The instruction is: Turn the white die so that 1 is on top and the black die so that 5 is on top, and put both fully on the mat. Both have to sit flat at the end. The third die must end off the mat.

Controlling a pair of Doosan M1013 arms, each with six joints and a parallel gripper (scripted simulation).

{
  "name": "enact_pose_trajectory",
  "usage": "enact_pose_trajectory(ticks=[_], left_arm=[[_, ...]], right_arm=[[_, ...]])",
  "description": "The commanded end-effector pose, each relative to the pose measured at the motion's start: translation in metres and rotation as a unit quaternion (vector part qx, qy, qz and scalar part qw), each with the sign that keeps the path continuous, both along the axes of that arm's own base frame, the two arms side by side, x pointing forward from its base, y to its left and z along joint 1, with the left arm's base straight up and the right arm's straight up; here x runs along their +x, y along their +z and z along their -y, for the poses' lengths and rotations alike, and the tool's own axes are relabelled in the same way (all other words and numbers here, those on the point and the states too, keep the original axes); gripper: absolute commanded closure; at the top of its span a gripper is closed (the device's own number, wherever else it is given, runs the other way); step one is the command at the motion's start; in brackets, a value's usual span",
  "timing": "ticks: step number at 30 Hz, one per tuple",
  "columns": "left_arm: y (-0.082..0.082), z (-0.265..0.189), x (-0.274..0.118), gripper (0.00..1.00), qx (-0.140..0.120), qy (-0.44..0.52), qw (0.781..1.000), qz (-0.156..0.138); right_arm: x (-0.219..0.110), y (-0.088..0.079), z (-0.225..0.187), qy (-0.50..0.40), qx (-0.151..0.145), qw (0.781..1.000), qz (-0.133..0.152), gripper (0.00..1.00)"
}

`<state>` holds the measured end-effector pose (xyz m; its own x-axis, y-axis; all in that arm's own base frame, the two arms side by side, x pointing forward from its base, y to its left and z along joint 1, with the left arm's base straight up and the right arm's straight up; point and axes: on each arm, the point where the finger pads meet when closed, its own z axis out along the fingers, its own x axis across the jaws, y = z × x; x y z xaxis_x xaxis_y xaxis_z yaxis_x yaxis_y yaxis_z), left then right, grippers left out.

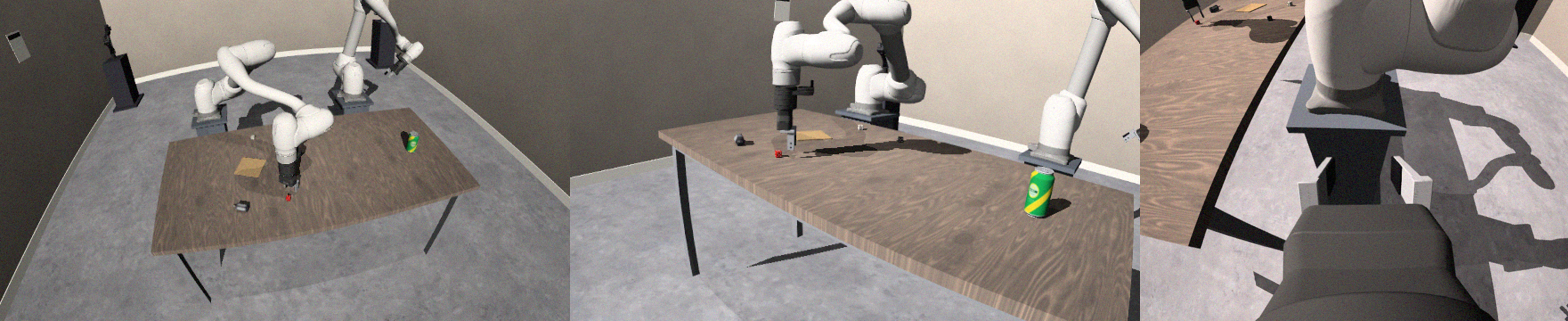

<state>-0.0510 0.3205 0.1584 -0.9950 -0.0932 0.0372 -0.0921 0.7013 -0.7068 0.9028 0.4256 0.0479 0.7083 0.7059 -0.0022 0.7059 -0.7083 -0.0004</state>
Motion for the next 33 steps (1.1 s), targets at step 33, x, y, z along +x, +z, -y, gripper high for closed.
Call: enact_pose_trajectory(ticks=[33], left_arm=[[0.0,0.0,0.0,0.0,0.0,0.0,1.0,0.0]], right_arm=[[-0.226,0.002,-0.057,0.0,0.001,1.0,0.001,0.0]])
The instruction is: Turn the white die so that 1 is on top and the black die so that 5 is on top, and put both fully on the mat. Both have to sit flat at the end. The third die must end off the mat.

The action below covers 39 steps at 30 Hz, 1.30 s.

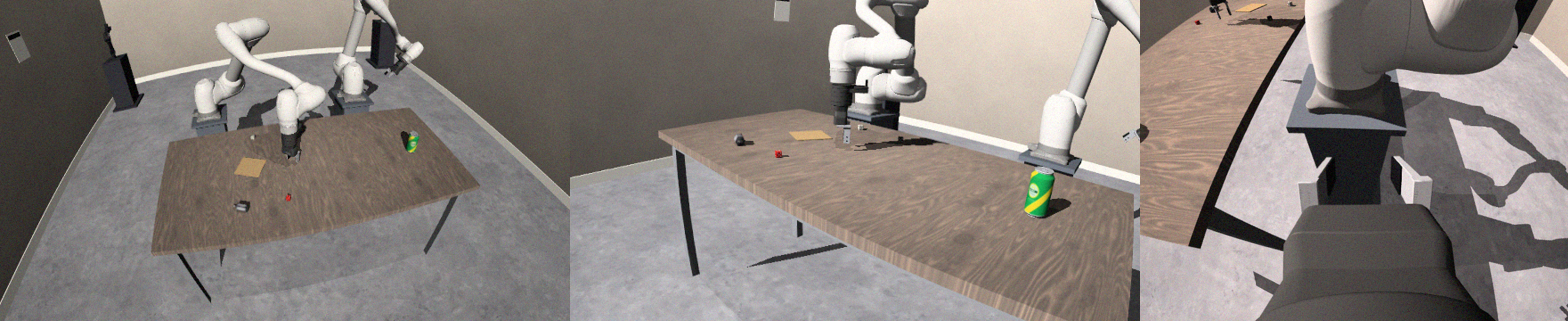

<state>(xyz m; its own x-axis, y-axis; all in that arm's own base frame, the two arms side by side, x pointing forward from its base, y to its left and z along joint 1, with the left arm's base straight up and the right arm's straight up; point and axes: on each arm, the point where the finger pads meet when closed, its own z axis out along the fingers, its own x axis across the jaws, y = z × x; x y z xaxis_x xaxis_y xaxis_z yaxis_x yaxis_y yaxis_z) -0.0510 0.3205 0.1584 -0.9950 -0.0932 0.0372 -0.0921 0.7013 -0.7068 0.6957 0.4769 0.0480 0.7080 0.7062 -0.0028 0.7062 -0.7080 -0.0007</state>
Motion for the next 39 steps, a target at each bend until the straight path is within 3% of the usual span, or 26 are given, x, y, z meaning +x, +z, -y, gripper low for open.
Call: enact_pose_trajectory(ticks=[1,7,9,22,39], left_arm=[[0.0,0.0,0.0,0.0,0.0,0.0,1.0,0.0],[0.0,0.0,0.0,0.0,0.0,0.0,1.0,0.0],[0.0,0.0,0.0,0.0,0.0,0.0,1.0,0.0],[0.0,0.0,0.0,0.0,0.0,0.0,1.0,0.0],[0.0,0.0,0.0,0.0,0.0,0.0,1.0,0.0]], right_arm=[[-0.03,0.001,-0.008,0.0,0.001,1.0,0.001,0.0],[-0.095,0.001,-0.024,0.0,0.001,1.0,0.001,0.0],[-0.095,0.001,-0.024,0.0,0.001,1.0,0.001,0.0],[-0.201,0.001,-0.051,0.0,0.001,1.0,0.001,0.0],[-0.255,0.001,-0.064,0.0,0.001,1.0,0.001,0.0]])
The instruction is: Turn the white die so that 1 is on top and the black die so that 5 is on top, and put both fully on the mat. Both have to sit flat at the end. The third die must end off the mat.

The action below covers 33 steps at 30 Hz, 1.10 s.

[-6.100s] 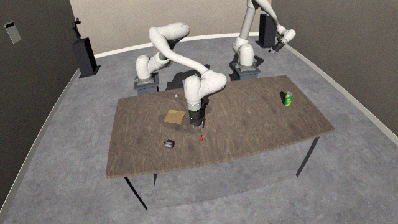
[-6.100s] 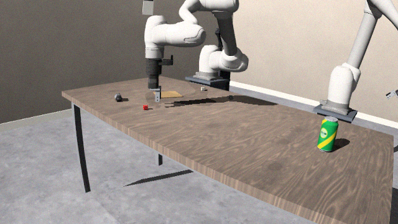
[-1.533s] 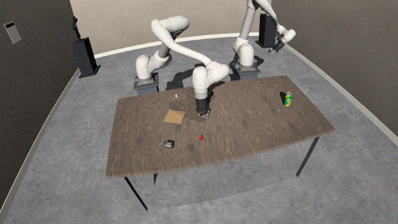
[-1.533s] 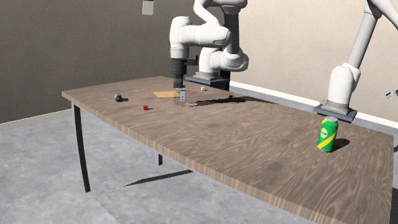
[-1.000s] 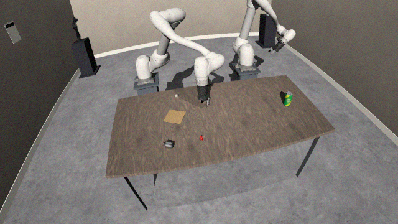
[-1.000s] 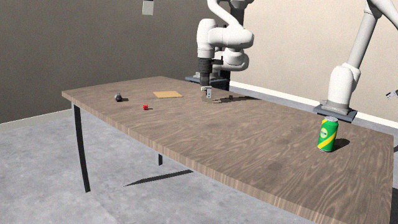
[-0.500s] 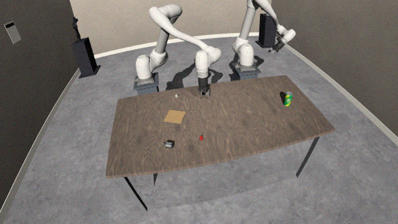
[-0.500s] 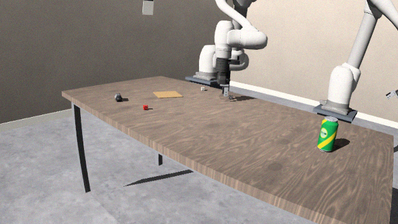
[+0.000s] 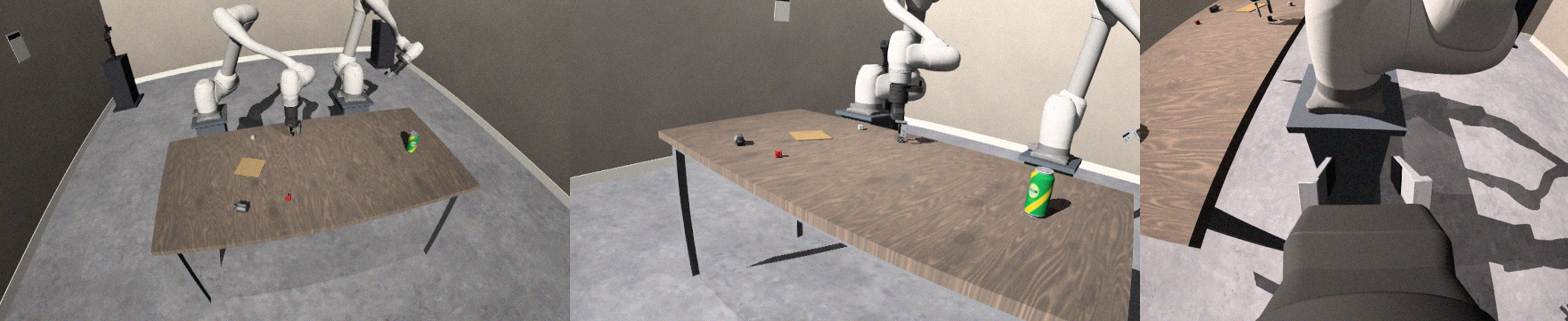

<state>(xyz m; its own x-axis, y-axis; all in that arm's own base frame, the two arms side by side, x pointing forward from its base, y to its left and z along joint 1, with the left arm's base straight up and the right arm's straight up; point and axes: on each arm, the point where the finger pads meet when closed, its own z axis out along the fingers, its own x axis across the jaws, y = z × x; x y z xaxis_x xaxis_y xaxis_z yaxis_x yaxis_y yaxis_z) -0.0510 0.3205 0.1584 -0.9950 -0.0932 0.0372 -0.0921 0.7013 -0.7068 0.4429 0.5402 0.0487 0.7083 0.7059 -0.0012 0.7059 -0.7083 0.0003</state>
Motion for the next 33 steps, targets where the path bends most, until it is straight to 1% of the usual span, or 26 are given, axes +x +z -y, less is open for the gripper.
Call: enact_pose_trajectory(ticks=[1,10,33], left_arm=[[0.0004,-0.0003,-0.0001,0.0,0.0,0.0,1.0,0.0],[0.0004,-0.0003,-0.0001,0.0,0.0,0.0,1.0,0.0],[0.0004,-0.0003,-0.0001,0.0,0.0,0.0,1.0,0.0]], right_arm=[[-0.0034,0.0008,-0.0012,0.0,0.001,1.0,0.0,0.0],[-0.0081,0.0008,-0.0024,0.0,0.001,1.0,0.0,0.0],[-0.0084,0.0008,-0.0025,0.0,0.001,1.0,0.0,0.0]])
